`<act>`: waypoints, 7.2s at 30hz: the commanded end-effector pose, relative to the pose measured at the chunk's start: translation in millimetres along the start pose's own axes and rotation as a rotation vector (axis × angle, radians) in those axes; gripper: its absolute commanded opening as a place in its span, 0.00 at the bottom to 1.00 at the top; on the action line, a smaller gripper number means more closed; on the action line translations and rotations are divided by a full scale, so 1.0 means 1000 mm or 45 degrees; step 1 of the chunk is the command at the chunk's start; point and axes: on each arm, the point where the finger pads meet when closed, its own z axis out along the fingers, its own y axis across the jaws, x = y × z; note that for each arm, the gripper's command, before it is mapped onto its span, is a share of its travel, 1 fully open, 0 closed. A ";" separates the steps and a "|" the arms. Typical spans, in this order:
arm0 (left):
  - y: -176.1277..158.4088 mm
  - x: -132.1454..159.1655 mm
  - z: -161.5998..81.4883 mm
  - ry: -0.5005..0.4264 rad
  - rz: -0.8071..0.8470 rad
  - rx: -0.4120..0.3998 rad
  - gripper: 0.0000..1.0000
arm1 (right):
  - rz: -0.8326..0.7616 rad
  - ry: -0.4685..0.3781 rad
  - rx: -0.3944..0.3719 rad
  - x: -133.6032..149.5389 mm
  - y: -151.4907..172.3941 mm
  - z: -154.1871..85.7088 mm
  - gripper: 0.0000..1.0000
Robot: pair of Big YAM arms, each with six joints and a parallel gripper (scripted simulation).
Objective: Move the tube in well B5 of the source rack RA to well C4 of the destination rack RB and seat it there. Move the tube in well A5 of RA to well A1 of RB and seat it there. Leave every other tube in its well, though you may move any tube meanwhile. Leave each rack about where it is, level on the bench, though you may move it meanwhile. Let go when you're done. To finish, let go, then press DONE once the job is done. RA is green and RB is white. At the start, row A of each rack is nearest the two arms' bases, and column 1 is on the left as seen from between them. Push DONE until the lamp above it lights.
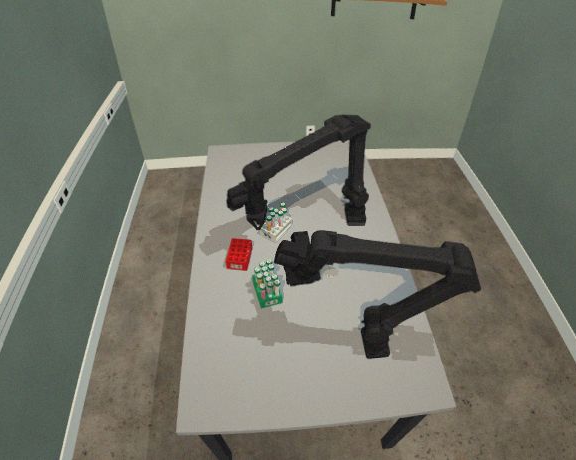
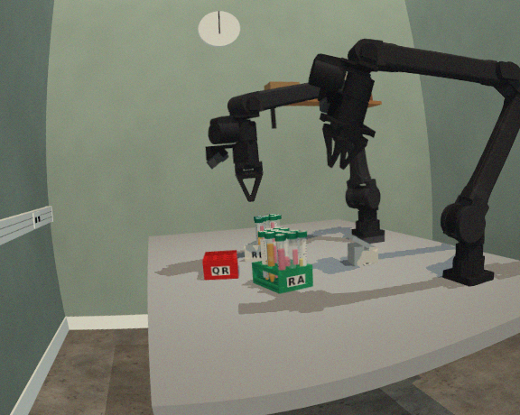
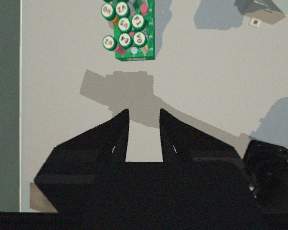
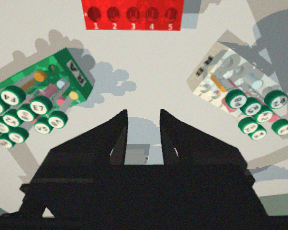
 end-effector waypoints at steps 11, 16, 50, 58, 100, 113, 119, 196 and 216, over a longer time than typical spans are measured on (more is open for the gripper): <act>0.009 -0.009 -0.012 -0.019 0.016 -0.041 0.30 | 0.028 -0.101 -0.079 -0.002 0.022 -0.032 0.30; 0.009 -0.009 -0.012 -0.019 0.016 -0.041 0.30 | 0.028 -0.101 -0.079 -0.002 0.022 -0.032 0.30; 0.009 -0.009 -0.012 -0.019 0.016 -0.041 0.30 | 0.026 -0.101 -0.079 -0.002 0.022 -0.032 0.30; 0.009 -0.009 -0.012 -0.019 0.016 -0.041 0.30 | 0.026 -0.101 -0.079 -0.002 0.022 -0.032 0.30; 0.009 -0.009 -0.012 -0.019 0.016 -0.041 0.30 | -1.515 -0.129 -0.012 0.000 0.022 -0.040 0.30; 0.009 -0.009 -0.012 -0.019 0.016 -0.041 0.30 | -1.500 -0.073 -0.013 0.034 0.094 -0.019 0.30; 0.009 -0.009 -0.012 -0.019 0.016 -0.041 0.30 | -1.487 -0.073 -0.013 0.038 0.108 -0.017 0.30; 0.009 -0.009 -0.012 -0.019 0.016 -0.041 0.30 | -1.498 -0.029 -0.002 0.046 0.108 0.062 0.30; 0.009 -0.009 -0.012 -0.019 0.016 -0.041 0.30 | -1.497 -0.039 -0.005 0.043 0.112 0.067 0.30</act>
